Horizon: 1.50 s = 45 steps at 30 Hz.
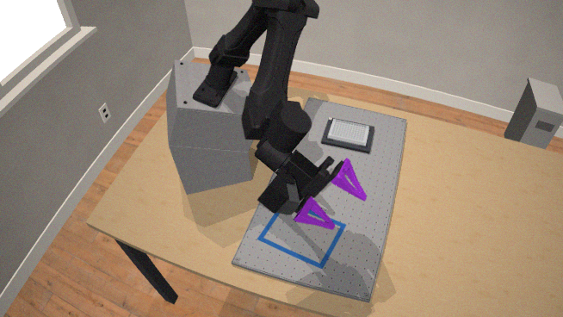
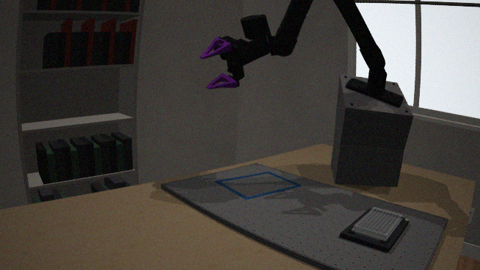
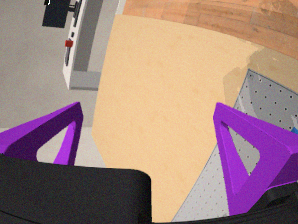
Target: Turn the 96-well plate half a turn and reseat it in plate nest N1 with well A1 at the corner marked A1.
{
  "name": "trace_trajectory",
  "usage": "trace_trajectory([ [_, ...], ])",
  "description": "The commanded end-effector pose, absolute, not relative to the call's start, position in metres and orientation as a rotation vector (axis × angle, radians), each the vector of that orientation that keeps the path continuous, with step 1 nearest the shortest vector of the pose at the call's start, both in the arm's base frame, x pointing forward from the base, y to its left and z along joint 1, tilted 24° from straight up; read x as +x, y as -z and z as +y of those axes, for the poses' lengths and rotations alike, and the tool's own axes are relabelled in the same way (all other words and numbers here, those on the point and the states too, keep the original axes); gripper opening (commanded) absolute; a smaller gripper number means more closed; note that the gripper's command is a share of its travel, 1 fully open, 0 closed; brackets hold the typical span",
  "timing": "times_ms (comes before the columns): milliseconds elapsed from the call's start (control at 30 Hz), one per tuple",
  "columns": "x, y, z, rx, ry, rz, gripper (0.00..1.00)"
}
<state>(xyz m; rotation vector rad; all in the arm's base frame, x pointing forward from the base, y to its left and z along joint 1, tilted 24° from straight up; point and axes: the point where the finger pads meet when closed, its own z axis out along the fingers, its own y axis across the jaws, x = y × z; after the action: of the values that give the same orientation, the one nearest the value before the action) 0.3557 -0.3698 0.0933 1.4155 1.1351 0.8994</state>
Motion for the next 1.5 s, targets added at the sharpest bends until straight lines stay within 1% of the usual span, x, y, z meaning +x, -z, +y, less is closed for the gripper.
trace_trajectory([
  [0, 0.361, -0.094, -0.368, 1.412, -0.867, 1.15, 1.0],
  [400, 0.404, -0.082, -0.328, 1.4, -0.856, 1.335, 1.0],
  [667, 0.424, -0.076, -0.306, 1.4, -0.857, 1.334, 1.0],
  [1033, 0.448, -0.067, -0.269, 1.365, -0.835, 1.509, 1.0],
  [1467, 0.477, -0.054, -0.212, 1.323, -0.811, 1.649, 1.0],
])
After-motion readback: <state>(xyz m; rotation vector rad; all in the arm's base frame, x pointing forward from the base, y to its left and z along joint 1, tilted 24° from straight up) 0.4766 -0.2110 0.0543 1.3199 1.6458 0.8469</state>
